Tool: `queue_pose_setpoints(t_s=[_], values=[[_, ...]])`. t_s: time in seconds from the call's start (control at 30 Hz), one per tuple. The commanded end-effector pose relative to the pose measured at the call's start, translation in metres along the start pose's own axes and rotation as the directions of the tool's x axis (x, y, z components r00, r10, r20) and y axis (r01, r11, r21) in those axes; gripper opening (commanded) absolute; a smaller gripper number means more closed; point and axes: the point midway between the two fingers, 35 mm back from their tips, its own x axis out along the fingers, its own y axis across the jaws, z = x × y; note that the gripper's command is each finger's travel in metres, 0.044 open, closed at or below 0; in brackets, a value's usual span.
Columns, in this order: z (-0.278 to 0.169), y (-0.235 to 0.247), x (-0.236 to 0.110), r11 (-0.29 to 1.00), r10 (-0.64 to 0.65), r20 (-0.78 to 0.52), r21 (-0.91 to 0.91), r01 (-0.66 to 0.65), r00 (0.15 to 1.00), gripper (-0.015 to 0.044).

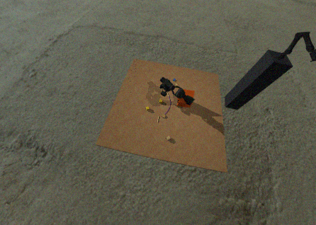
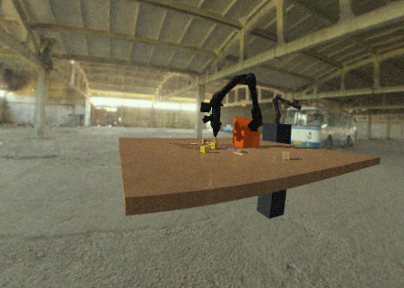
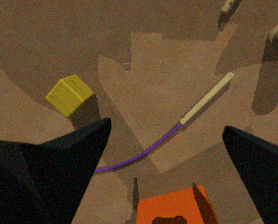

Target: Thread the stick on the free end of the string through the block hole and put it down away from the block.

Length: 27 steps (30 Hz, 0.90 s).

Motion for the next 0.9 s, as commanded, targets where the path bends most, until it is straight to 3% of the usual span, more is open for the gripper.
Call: queue_pose_setpoints(t_s=[0.0, 0.37, 0.77, 0.87], values=[[-0.0197, -0.0316, 0.0028, 0.815, -0.002, -0.013, 0.58, 0.009, 1.0, 0.044], [-0.0197, -0.0316, 0.0028, 0.815, -0.002, -0.013, 0.58, 0.009, 1.0, 0.044], [-0.0197, -0.0316, 0.0028, 0.815, -0.002, -0.013, 0.58, 0.009, 1.0, 0.0125], [-0.0197, -0.0316, 0.0028, 0.815, -0.002, -0.013, 0.58, 0.009, 1.0, 0.0123]])
